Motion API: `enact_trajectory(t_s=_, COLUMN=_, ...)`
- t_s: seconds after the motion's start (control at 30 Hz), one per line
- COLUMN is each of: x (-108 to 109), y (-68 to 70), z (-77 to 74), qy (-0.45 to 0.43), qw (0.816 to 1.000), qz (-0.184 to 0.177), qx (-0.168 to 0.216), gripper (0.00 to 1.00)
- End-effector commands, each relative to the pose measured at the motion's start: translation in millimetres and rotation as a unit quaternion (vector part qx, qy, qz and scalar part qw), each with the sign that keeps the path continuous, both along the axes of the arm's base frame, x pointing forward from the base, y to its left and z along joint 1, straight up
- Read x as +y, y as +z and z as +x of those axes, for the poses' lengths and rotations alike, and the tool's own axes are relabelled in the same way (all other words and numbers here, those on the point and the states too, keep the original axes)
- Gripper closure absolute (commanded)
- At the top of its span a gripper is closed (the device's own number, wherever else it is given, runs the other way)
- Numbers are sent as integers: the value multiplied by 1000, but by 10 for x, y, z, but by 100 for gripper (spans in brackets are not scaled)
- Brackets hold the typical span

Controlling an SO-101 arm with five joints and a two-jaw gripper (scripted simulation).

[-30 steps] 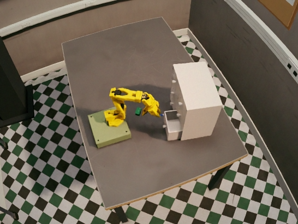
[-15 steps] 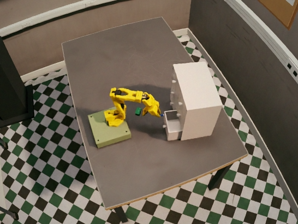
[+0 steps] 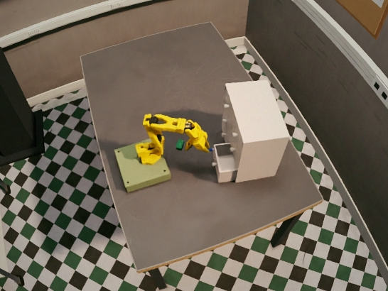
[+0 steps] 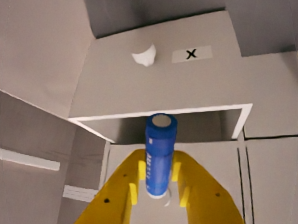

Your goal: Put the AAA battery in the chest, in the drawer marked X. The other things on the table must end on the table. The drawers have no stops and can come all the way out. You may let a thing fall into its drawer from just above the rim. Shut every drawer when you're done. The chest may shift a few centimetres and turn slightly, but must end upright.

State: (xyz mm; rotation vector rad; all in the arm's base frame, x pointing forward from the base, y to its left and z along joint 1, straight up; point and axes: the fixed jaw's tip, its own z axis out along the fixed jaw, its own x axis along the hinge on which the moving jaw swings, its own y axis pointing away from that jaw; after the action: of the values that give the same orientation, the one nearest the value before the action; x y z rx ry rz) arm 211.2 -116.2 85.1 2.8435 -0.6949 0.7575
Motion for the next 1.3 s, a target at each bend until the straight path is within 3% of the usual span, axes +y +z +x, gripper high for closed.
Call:
enact_trajectory(t_s=0.0, x=3, y=-1, z=24, qy=2, qw=1000, qz=0, qx=-2, gripper=100)
enact_trajectory(t_s=0.5, x=5, y=11, z=8, qy=1, qw=1000, qz=0, qx=-2, gripper=100)
enact_trajectory(t_s=0.73, x=-147, y=28, z=305, qy=1, qw=1000, qz=0, qx=-1, gripper=100)
enact_trajectory(t_s=1.0, x=-306, y=-66, z=614, qy=1, qw=1000, qz=0, qx=-1, gripper=100)
enact_trajectory(t_s=1.07, x=-306, y=-66, z=614, qy=1, qw=1000, qz=0, qx=-1, gripper=100)
enact_trajectory(t_s=1.1, x=-277, y=-192, z=557, qy=1, qw=1000, qz=13, qx=24, gripper=100)
enact_trajectory(t_s=1.27, x=-276, y=-193, z=555, qy=1, qw=1000, qz=13, qx=25, gripper=100)
